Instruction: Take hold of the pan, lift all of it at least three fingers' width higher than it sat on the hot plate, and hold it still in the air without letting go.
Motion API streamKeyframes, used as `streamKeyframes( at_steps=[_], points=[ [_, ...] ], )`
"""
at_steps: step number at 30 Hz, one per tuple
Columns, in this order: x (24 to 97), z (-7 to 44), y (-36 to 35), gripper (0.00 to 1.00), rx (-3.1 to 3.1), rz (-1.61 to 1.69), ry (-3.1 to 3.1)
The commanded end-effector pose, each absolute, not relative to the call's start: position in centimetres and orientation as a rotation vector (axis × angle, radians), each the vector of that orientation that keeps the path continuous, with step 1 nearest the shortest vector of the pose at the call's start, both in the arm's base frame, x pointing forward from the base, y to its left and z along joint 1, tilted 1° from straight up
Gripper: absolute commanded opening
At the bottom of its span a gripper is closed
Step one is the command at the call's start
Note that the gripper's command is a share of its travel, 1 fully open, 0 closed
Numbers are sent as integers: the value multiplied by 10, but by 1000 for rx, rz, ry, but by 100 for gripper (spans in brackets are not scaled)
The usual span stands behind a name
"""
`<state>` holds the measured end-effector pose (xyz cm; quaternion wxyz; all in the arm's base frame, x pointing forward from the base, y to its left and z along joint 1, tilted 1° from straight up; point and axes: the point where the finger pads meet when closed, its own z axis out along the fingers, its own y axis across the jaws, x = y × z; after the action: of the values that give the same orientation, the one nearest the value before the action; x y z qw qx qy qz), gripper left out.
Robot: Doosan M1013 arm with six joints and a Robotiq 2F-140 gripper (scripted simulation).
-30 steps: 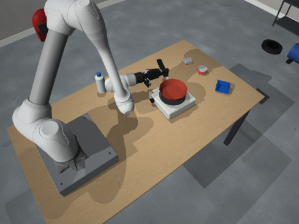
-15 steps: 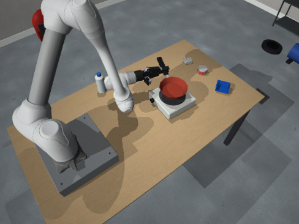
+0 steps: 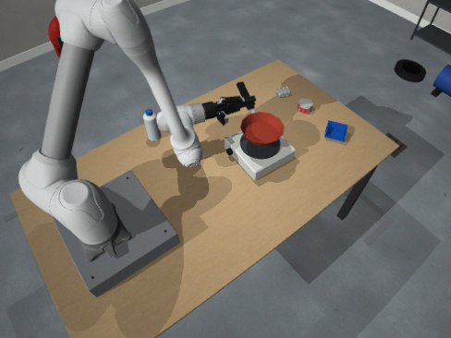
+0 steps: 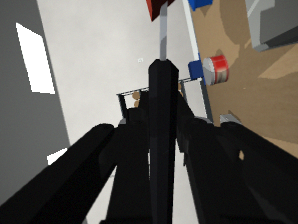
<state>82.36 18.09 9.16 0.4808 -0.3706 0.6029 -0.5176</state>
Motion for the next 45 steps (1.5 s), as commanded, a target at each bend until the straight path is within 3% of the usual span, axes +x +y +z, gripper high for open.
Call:
streamKeyframes(
  at_steps=[1,45],
  points=[
    [824,98,181,10,-903,-1263,1470],
    [824,161,182,10,-903,-1263,1470]
  ],
)
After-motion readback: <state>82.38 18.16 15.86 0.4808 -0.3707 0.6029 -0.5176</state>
